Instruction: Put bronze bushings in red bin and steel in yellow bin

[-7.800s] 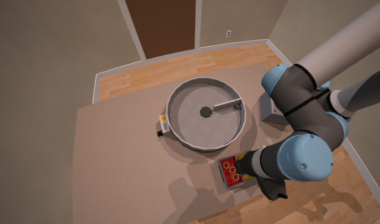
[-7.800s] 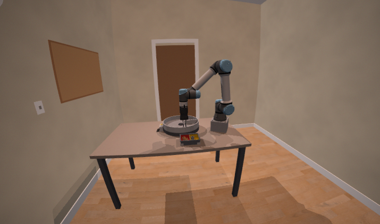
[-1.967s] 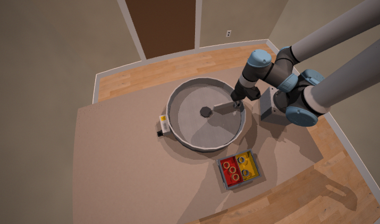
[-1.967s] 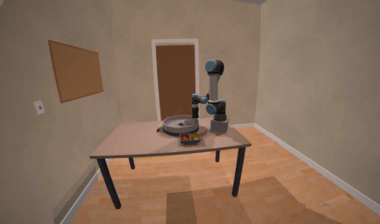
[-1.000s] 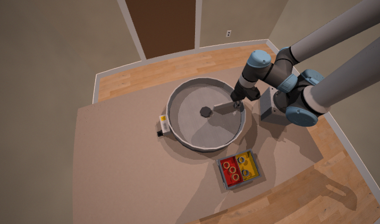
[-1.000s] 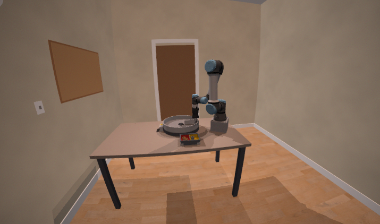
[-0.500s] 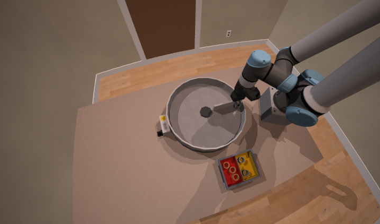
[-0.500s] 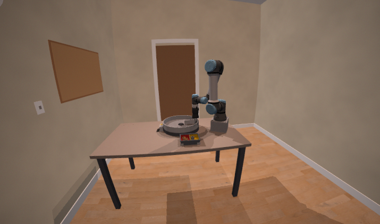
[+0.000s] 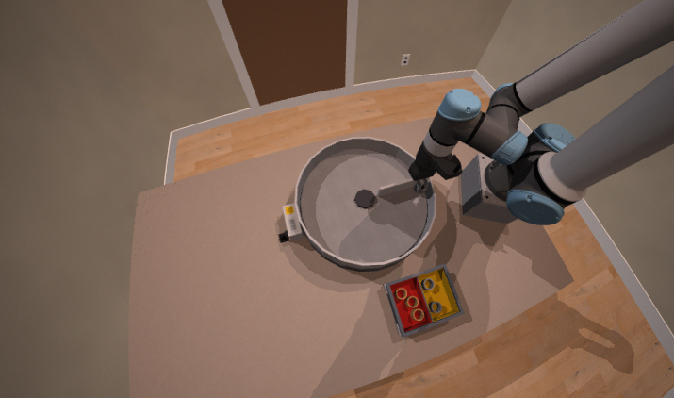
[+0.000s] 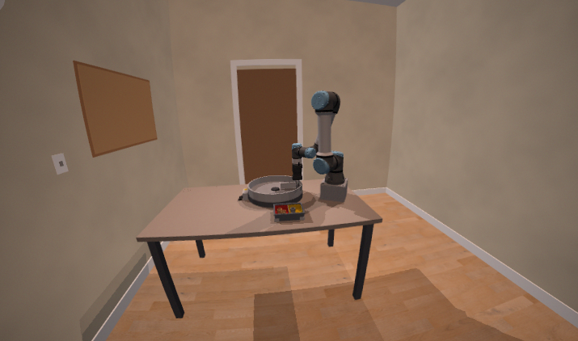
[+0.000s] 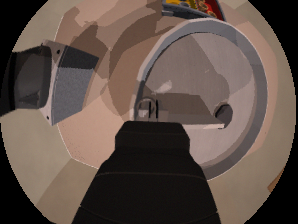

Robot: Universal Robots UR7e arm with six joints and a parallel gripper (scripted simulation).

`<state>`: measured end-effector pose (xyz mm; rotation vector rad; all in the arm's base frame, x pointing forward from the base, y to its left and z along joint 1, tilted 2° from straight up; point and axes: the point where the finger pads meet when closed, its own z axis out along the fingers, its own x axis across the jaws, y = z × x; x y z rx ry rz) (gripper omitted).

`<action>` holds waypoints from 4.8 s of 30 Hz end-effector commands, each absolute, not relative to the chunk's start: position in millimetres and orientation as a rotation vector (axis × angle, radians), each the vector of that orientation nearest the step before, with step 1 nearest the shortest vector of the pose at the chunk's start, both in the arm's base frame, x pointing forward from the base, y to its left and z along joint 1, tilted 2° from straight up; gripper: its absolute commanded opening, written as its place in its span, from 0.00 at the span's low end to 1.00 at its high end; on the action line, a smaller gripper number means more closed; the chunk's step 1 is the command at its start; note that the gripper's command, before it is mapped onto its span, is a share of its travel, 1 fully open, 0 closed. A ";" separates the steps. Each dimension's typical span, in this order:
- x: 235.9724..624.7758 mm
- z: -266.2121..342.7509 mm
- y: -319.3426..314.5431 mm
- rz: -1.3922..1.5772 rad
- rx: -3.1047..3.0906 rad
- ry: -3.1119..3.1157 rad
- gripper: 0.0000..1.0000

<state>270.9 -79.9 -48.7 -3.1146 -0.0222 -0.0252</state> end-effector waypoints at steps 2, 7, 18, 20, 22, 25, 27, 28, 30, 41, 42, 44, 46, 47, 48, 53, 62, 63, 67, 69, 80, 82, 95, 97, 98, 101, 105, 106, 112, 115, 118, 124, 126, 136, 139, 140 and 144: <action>271.1 -48.6 -80.1 -0.026 -3.115 -0.022 0.00; 271.1 -48.6 -80.1 -0.026 -3.115 -0.022 0.00; 271.1 -45.6 -80.2 -0.025 -3.116 -0.022 0.00; 271.1 -45.0 -80.2 -0.025 -3.116 -0.022 0.00; 271.1 -44.4 -80.2 -0.024 -3.116 -0.022 0.00; 271.1 -42.6 -80.3 -0.024 -3.116 -0.022 0.00; 271.1 -42.6 -80.3 -0.024 -3.116 -0.022 0.00; 271.1 -42.6 -80.3 -0.024 -3.116 -0.022 0.00; 271.1 -42.6 -80.3 -0.024 -3.116 -0.022 0.00; 271.0 -39.7 -80.4 -0.024 -3.116 -0.022 0.00; 271.0 -39.7 -80.4 -0.024 -3.116 -0.022 0.00; 271.0 -38.4 -80.4 -0.024 -3.116 -0.022 0.00; 271.0 -37.2 -80.4 -0.024 -3.116 -0.022 0.00; 271.0 -36.6 -80.5 -0.024 -3.116 -0.022 0.00; 271.0 -36.6 -80.5 -0.024 -3.116 -0.022 0.00; 271.0 -36.6 -80.5 -0.024 -3.116 -0.022 0.00; 271.0 -33.6 -80.5 -0.024 -3.116 -0.022 0.00; 271.0 -33.6 -80.5 -0.024 -3.116 -0.022 0.00; 270.9 -32.4 -80.6 -0.024 -3.116 -0.022 0.00; 270.9 -31.2 -80.6 -0.024 -3.116 -0.022 0.00; 270.9 -29.0 -80.7 -0.024 -3.116 -0.022 0.00; 270.9 -27.7 -80.7 -0.024 -3.116 -0.022 0.00; 270.8 -24.6 -80.8 -0.024 -3.116 -0.022 0.00; 270.8 -24.6 -80.8 -0.024 -3.116 -0.022 0.00; 270.8 -24.6 -80.8 -0.024 -3.116 -0.022 0.00; 270.8 -23.6 -80.8 -0.024 -3.116 -0.022 0.00; 270.8 -21.7 -80.8 -0.024 -3.116 -0.022 0.00; 270.8 -21.7 -80.8 -0.024 -3.116 -0.022 0.00; 270.8 -19.8 -80.9 -0.024 -3.116 -0.022 0.00; 270.7 -18.5 -80.9 -0.024 -3.116 -0.022 0.00; 270.7 -18.5 -80.9 -0.024 -3.116 -0.022 0.00; 270.7 -18.5 -80.9 -0.024 -3.116 -0.022 0.00; 270.7 -13.9 -81.1 -0.024 -3.116 -0.022 0.00; 270.2 19.7 -81.9 -0.024 -3.116 -0.022 0.00; 270.0 29.3 -82.2 -0.024 -3.116 -0.022 0.00; 270.0 29.3 -82.2 -0.024 -3.116 -0.022 0.00; 270.0 34.0 -82.3 -0.024 -3.116 -0.022 0.00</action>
